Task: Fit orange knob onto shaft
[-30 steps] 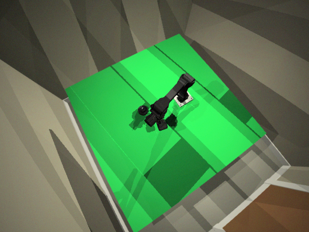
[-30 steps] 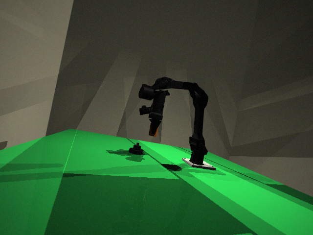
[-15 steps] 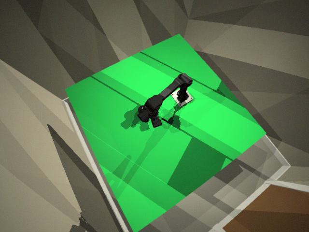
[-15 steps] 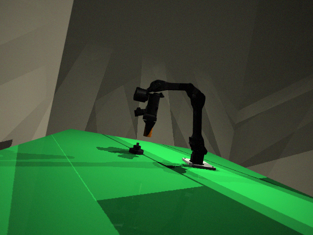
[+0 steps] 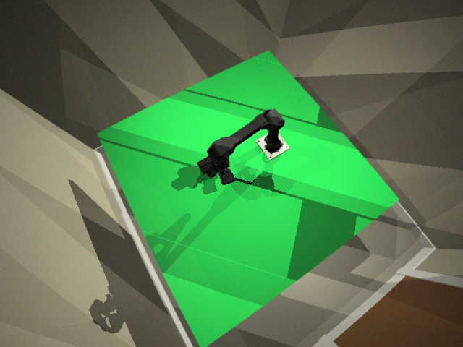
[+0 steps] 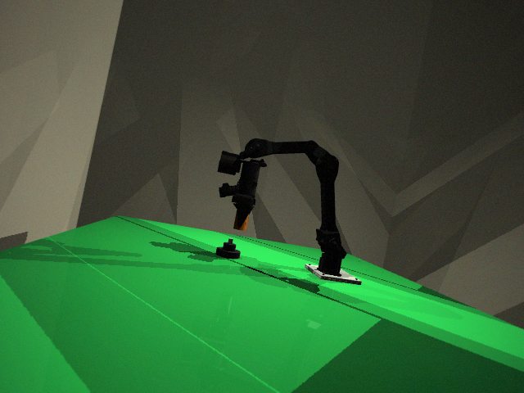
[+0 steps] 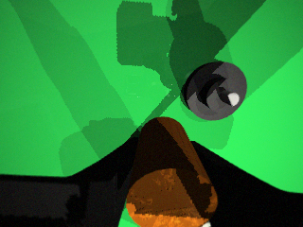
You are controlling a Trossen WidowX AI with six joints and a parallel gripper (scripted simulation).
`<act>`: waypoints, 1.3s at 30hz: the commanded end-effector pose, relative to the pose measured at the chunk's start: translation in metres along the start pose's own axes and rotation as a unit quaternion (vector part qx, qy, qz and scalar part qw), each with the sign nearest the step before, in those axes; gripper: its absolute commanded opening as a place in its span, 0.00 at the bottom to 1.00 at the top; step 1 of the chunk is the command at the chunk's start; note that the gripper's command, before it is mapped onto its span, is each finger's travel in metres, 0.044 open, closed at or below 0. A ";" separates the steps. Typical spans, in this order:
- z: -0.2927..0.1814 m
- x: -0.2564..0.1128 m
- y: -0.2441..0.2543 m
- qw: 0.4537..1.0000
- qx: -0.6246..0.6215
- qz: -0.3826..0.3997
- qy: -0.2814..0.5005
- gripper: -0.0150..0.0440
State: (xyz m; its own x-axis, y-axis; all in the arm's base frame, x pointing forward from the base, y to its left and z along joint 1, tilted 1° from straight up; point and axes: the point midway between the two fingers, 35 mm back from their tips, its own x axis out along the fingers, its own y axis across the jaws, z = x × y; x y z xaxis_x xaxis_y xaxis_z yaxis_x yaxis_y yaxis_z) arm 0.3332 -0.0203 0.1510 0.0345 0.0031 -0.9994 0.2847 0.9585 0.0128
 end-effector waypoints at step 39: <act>0.029 0.020 -0.081 0.990 0.142 -0.001 -0.005 0.25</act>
State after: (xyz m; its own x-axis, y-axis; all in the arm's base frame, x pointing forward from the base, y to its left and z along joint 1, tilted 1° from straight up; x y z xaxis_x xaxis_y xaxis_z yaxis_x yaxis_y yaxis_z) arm 0.3358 -0.1047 0.1288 0.0324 -0.0030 -0.9995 0.4668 0.8843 0.0125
